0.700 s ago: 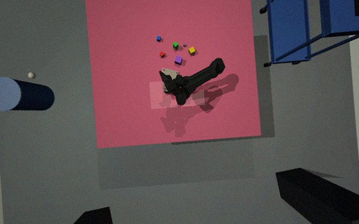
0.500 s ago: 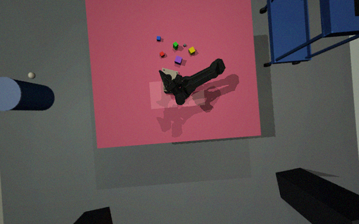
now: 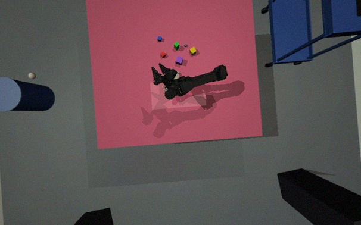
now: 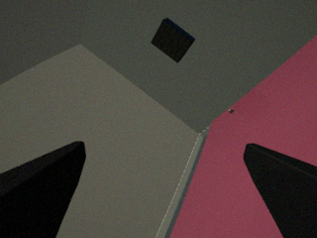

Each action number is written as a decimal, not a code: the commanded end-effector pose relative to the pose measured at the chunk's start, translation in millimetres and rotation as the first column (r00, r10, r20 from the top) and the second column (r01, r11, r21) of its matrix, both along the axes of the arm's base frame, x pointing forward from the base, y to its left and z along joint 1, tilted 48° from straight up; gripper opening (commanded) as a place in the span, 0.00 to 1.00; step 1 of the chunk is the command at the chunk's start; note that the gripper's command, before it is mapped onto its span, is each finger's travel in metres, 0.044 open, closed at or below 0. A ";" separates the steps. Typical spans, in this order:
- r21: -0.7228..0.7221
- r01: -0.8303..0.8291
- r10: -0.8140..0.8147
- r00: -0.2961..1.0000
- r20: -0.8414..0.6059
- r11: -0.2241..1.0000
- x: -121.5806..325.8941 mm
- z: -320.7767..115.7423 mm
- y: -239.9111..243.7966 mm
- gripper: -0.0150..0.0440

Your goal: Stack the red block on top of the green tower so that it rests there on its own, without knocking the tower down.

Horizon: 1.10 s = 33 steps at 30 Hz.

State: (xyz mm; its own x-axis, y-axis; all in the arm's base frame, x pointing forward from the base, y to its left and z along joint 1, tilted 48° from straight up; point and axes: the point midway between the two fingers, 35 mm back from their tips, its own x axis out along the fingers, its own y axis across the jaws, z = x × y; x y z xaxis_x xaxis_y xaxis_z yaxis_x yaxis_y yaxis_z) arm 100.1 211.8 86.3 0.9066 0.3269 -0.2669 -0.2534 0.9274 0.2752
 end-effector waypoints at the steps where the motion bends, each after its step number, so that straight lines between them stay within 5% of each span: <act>1: -0.166 0.059 -0.062 0.998 -0.013 0.984 18.1 -7.4 0.9 1.00; 19: -0.742 0.122 -0.352 0.922 -0.161 0.659 94.5 -44.5 -29.1 1.00; 33: -0.895 -0.073 -0.593 0.725 -0.351 0.441 137.5 -75.3 -80.1 1.00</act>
State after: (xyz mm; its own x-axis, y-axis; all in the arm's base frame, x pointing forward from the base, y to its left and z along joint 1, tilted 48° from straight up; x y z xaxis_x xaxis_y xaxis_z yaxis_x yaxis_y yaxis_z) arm 227.6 145.1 18.0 0.5536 -0.5065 -0.6611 -0.0261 0.7829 -0.6216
